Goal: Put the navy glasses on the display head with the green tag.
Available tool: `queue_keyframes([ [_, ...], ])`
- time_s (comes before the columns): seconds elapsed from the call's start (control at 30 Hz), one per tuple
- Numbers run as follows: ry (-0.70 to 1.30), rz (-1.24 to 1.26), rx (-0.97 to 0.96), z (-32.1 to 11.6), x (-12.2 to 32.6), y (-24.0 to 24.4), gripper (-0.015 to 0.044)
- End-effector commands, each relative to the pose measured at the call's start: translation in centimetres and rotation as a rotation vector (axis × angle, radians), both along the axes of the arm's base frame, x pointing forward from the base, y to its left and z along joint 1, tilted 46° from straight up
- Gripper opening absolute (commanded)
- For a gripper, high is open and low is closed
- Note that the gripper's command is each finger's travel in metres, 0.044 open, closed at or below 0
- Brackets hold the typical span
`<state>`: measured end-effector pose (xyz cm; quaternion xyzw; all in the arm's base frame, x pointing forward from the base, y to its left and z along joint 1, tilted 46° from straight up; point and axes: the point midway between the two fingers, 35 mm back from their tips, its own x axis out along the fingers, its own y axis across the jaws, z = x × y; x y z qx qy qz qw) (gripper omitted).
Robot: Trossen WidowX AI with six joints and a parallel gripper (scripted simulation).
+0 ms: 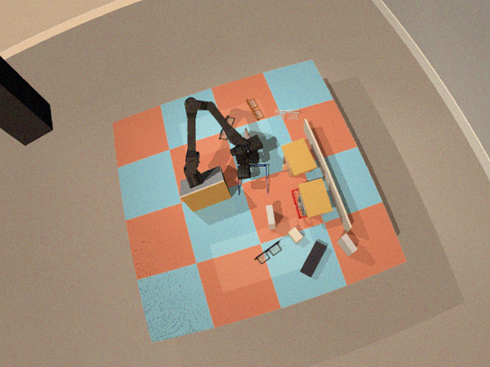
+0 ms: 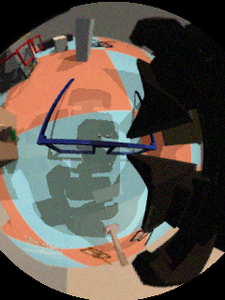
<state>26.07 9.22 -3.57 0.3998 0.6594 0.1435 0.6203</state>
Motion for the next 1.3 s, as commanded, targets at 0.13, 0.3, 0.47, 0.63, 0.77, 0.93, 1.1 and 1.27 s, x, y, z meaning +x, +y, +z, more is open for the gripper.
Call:
queue_keyframes([
  [0.13, 0.002, 0.002, 0.004, -0.1, -0.3, -0.5, 0.0107],
  [0.3, 0.002, 0.002, 0.006, -0.1, -0.4, -0.7, 0.0107],
  [0.47, 0.002, 0.001, 0.005, 1.4, -0.3, -1.9, 0.0107],
  [0.63, 0.002, 0.001, 0.006, 4.1, -0.5, -3.6, 0.0107],
  [0.77, -0.004, -0.004, 0.0, 3.4, -0.2, -3.3, 0.0134],
  [0.93, -0.004, -0.004, 0.0, 3.4, -0.2, -3.3, 0.02],
  [1.1, 0.0, -0.006, 0.002, 3.4, -0.3, -3.4, 0.02],
  [1.27, 0.016, -0.013, 0.007, 3.5, -0.7, -3.9, 0.014],
])
